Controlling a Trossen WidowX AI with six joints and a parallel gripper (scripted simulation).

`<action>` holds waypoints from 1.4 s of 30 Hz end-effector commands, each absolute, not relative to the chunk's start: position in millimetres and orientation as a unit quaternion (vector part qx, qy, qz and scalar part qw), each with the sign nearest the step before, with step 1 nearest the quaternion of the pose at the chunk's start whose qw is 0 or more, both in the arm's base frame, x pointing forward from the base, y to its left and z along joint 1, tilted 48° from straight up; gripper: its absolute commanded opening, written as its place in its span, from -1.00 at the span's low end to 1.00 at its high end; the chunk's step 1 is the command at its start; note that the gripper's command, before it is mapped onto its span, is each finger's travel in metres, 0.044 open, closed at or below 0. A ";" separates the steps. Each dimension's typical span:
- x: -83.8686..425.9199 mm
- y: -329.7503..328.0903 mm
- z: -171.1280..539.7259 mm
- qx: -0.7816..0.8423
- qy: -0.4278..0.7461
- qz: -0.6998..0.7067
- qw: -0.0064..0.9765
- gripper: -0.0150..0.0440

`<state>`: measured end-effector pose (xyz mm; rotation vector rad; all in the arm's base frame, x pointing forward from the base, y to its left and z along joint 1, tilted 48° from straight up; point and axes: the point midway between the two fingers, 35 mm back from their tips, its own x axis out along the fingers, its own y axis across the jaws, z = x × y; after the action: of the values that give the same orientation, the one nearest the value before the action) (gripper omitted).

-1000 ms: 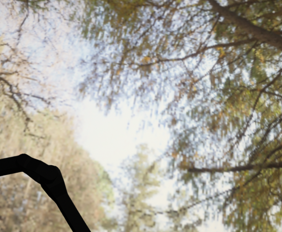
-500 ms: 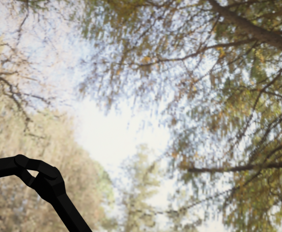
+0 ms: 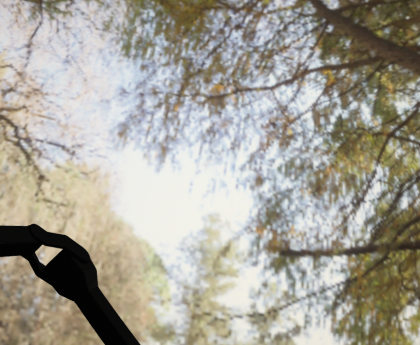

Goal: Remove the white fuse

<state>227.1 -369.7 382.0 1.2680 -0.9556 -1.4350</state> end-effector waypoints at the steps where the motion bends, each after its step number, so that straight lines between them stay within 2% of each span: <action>1: 265.2 -352.8 338.4 0.535 -0.320 -0.607 0.492 -0.26; 8: 330.2 -288.0 251.9 0.539 -0.159 -0.642 0.522 -0.26; 15: 362.6 -197.7 169.4 0.492 0.008 -0.669 0.557 -0.26; 21: 357.4 -115.9 111.3 0.408 0.140 -0.683 0.589 -0.26; 27: 320.1 -38.6 67.9 0.274 0.254 -0.686 0.625 -0.26; 42: 303.7 -28.2 58.6 0.238 0.274 -0.684 0.633 -0.26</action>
<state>305.1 -26.5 60.8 0.5489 0.6254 -1.5646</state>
